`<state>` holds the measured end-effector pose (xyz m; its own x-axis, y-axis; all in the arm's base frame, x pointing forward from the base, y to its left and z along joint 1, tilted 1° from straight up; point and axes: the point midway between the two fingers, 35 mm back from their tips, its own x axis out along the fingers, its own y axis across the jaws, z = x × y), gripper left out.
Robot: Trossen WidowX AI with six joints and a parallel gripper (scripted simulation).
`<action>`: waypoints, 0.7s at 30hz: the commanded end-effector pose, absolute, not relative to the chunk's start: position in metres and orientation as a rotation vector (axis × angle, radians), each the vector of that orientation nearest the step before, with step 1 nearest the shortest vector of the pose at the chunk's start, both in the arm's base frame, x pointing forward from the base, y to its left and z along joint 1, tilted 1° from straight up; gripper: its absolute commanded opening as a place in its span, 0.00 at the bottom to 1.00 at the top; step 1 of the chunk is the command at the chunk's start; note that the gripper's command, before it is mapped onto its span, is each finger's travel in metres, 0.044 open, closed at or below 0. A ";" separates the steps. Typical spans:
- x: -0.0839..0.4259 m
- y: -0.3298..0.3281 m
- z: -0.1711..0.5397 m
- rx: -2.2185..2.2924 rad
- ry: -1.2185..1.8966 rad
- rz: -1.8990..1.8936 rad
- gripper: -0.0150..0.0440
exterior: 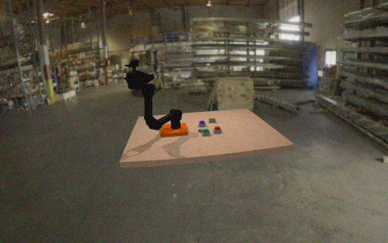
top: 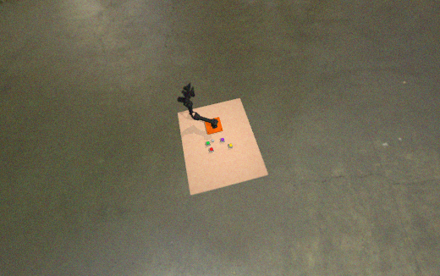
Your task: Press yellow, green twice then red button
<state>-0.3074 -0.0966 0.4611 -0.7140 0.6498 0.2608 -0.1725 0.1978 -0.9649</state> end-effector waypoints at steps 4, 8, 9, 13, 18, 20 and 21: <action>-0.290 -0.071 0.487 -0.373 -1.696 1.589 0.93; -0.251 -0.028 0.525 -0.257 -1.487 1.579 0.93; -0.242 -0.020 0.532 -0.235 -1.442 1.578 0.93; -0.194 0.017 0.560 -0.137 -1.226 1.569 0.93; -0.124 0.063 0.581 -0.021 -0.943 1.523 0.93; -0.094 0.080 0.585 0.021 -0.832 1.494 0.93; -0.078 0.089 0.586 0.041 -0.777 1.478 0.93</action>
